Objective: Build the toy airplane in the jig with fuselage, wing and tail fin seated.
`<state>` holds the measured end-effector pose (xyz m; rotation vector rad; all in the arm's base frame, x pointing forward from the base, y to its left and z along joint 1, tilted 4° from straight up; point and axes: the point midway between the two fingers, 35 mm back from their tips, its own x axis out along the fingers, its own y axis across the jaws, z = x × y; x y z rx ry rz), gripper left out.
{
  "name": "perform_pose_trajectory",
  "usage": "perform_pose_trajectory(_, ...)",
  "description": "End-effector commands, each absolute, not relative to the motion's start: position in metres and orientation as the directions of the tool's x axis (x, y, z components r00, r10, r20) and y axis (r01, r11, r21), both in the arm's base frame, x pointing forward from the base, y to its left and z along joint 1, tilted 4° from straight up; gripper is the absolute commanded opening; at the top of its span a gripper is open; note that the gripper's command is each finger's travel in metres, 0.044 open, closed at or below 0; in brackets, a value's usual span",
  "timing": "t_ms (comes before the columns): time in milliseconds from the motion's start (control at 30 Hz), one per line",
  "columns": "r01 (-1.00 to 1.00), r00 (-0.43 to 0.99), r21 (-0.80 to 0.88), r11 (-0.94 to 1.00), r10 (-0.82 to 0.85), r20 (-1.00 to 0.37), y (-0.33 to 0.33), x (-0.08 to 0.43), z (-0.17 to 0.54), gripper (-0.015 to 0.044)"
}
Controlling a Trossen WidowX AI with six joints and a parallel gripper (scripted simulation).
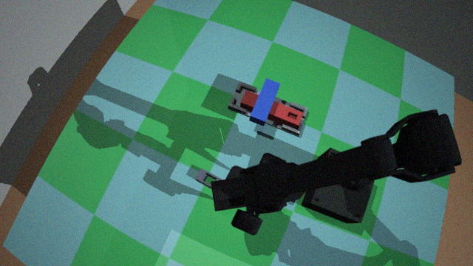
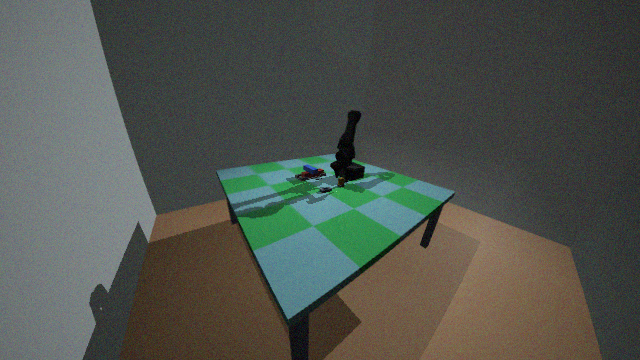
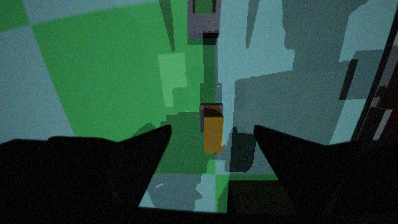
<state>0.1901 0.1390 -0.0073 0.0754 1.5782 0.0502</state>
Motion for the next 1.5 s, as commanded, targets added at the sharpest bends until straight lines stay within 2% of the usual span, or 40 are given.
perform_pose_trajectory(0,0.021,-0.009,0.080,0.997,0.080,-0.997,0.139,0.189,-0.014,0.0440)
perform_pose_trajectory(433,0.021,-0.010,0.080,0.997,0.080,-0.997,0.140,0.187,-0.032,0.0440)
perform_pose_trajectory(900,0.021,-0.010,0.080,0.997,0.080,-0.997,0.140,0.187,-0.032,0.0072)
perform_pose_trajectory(1200,0.021,-0.010,0.080,0.997,0.080,-0.997,0.140,0.187,-0.032,0.0000)
perform_pose_trajectory(1467,0.014,0.039,0.119,0.993,0.118,-0.992,0.148,0.201,-0.021,0.0000)
